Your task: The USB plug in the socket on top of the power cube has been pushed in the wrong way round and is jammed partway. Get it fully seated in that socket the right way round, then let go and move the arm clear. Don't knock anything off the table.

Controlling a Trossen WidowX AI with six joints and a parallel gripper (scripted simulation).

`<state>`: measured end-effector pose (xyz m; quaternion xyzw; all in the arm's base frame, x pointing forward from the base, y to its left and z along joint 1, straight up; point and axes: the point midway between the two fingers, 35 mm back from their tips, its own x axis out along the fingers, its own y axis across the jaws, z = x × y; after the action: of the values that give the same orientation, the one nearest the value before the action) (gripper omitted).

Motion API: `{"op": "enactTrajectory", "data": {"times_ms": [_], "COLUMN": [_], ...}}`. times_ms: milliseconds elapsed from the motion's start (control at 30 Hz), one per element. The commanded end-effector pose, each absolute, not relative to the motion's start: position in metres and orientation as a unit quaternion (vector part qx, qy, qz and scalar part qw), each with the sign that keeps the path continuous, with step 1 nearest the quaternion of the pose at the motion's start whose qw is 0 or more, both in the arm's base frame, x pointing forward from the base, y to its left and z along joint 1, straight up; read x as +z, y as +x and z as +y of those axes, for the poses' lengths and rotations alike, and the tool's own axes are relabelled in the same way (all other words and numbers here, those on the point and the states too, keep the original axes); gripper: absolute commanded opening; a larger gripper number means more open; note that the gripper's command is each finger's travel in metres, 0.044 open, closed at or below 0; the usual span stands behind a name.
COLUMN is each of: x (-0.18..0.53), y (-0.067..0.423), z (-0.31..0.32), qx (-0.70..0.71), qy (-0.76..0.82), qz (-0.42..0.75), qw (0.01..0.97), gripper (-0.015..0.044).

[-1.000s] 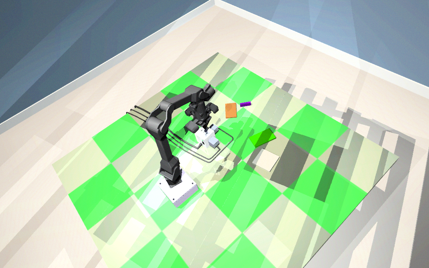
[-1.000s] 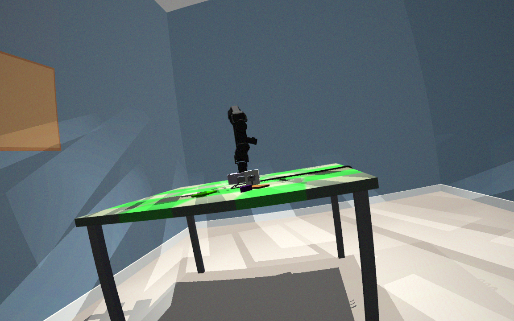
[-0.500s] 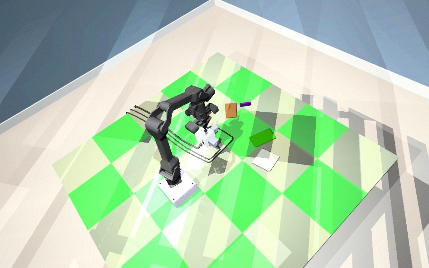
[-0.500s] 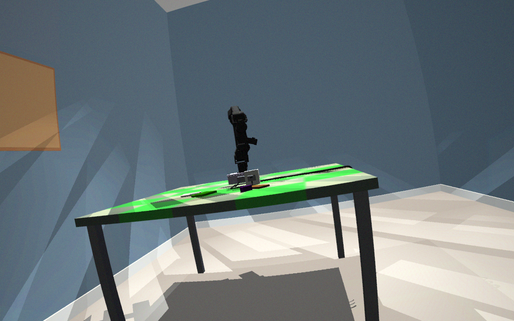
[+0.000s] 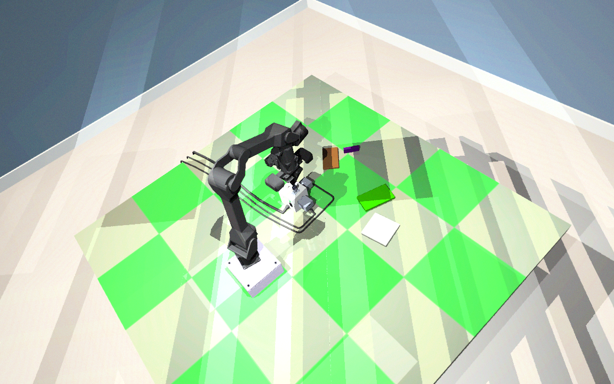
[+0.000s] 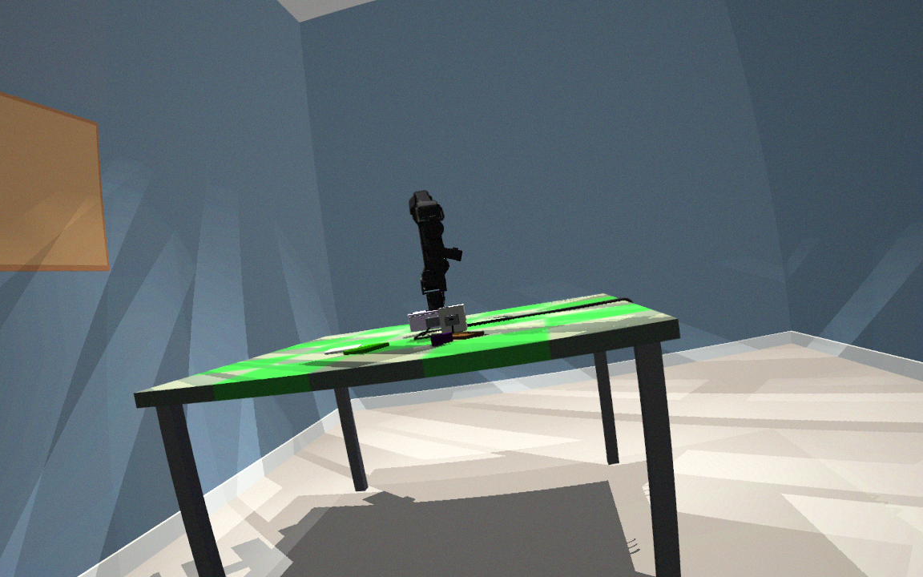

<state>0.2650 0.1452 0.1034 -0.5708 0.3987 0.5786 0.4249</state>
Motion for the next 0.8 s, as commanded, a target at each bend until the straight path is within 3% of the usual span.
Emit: {"op": "enactTrajectory", "data": {"times_ms": [0, 767], "x": [0.1032, 0.1005], "y": [0.2651, 0.2646], "z": [0.1459, 0.1465], "qx": [0.578, 0.578], "qy": [-0.568, -0.565], "qz": [0.398, 0.4], "qw": [0.428, 0.433], "gripper": [0.0, 0.0]}}
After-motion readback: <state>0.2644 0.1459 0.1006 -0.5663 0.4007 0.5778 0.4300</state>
